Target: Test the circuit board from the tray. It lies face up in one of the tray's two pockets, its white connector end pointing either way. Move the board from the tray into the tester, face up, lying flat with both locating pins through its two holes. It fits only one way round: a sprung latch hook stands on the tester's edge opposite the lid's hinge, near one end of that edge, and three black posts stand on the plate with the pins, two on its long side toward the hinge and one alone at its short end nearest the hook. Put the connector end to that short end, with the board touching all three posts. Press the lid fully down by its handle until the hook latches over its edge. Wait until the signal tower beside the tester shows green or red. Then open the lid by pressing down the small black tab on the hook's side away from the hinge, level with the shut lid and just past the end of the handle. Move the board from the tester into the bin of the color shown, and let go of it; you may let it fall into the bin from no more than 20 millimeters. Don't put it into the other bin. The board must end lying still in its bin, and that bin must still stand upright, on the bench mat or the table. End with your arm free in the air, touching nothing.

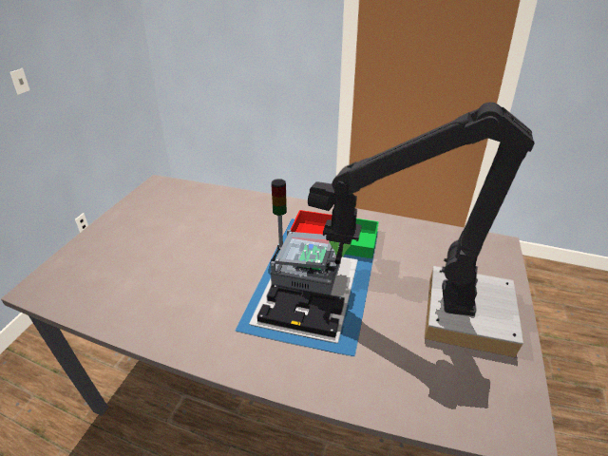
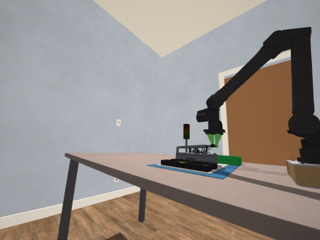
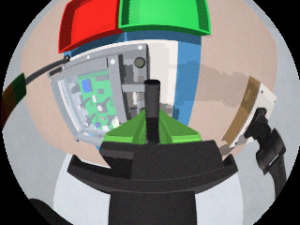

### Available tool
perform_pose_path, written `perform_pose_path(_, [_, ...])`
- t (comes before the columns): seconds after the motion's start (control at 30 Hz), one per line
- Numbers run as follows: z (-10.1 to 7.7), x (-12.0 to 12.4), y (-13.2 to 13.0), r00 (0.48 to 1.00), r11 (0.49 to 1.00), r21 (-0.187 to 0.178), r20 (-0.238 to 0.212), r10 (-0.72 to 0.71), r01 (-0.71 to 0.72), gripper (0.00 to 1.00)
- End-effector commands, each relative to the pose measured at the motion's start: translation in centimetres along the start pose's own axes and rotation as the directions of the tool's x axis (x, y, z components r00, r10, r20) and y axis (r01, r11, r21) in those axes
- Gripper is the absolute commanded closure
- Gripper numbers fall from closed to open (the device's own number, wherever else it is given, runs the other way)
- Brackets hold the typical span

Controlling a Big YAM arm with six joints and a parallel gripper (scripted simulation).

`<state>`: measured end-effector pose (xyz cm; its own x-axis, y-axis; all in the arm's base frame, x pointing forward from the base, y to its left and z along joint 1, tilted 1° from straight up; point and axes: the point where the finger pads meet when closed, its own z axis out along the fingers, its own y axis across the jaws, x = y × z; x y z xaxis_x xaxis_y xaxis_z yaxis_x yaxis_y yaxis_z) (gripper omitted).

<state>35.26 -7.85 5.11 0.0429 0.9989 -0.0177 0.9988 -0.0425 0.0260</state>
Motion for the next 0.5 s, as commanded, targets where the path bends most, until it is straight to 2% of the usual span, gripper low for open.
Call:
perform_pose_path(0.0, [1.58,-0.14,0.23,1.0,1.0,0.005,-0.003,-0.002,0.002,1.0])
perform_pose_path(0.47, [1.9,-0.11,0.21,1.0,1.0,0.005,-0.003,-0.002,0.002,1.0])
